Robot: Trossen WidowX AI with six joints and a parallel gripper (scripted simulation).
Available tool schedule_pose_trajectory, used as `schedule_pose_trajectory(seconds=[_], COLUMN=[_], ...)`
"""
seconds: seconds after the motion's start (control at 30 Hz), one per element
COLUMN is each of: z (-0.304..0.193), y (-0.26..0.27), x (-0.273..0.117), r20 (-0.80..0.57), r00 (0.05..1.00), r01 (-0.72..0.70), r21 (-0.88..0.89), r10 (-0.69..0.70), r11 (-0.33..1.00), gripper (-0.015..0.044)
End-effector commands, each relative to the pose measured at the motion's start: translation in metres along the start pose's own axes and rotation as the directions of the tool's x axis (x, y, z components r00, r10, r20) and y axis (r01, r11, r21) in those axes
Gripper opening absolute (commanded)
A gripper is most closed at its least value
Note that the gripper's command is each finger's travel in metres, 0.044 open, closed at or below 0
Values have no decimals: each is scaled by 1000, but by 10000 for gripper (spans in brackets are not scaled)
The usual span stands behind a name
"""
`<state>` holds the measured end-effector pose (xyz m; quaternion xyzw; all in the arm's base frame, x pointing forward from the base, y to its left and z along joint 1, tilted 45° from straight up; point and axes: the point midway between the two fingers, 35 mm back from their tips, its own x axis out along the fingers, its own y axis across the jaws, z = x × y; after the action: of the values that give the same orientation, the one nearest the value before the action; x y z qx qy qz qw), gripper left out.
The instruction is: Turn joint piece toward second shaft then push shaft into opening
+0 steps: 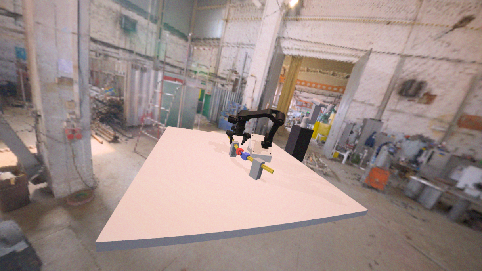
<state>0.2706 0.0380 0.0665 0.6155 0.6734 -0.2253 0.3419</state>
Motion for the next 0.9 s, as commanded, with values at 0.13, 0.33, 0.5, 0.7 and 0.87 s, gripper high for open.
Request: schedule_pose_trajectory(seconds=[0.13, 0.33, 0.5, 0.7, 0.87], z=[-3, -27, -54, -74, -74], y=[-3, -1, -1, -3, -2], x=[29, 28, 27, 26, 33], r20=[-10, -8, -10, -14, -14], r00=[1000, 1000, 1000, 1000, 1000], r01=[-1, -1, -2, -2, -2], r21=[5, 5, 5, 5, 5], r10=[1, 1, 2, 2, 2], r11=[1000, 1000, 1000, 1000, 1000], gripper=[440, 440, 440, 440, 440])
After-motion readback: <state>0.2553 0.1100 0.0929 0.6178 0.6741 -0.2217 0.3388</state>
